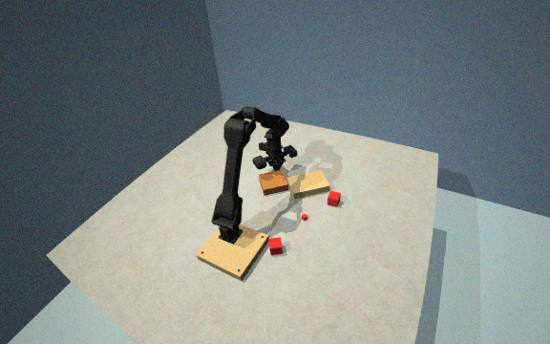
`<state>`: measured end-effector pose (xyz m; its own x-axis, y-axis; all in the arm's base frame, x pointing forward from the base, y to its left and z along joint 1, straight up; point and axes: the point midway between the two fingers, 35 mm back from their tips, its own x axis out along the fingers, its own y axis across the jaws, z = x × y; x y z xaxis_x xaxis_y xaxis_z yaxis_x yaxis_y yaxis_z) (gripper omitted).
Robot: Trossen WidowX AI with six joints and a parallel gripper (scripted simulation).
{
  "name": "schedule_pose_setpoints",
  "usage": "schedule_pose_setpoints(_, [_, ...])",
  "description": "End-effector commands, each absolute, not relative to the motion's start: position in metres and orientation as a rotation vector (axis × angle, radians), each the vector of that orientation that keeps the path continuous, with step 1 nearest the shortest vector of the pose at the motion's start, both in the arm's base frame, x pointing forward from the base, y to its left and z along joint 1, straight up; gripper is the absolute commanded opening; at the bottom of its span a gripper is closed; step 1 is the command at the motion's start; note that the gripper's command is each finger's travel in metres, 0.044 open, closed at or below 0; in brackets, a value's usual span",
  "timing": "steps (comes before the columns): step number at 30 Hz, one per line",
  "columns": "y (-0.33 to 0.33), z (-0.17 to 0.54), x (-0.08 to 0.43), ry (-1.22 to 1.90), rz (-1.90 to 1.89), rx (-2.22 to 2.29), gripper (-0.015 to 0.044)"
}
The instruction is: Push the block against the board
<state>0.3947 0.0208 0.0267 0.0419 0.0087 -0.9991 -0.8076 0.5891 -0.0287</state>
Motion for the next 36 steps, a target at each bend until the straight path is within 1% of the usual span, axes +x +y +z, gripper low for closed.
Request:
schedule_pose_setpoints(1, [0.025,0.027,0.399,1.405,0.717,-0.738,0.0000])
schedule_pose_setpoints(26, [0.054,0.029,0.419,1.404,0.725,-0.737,0.0000])
schedule_pose_setpoints(30, [0.053,0.079,0.417,1.402,0.718,-0.737,0.0000])
schedule_pose_setpoints(36, [0.053,0.082,0.416,1.402,0.718,-0.736,0.0000])
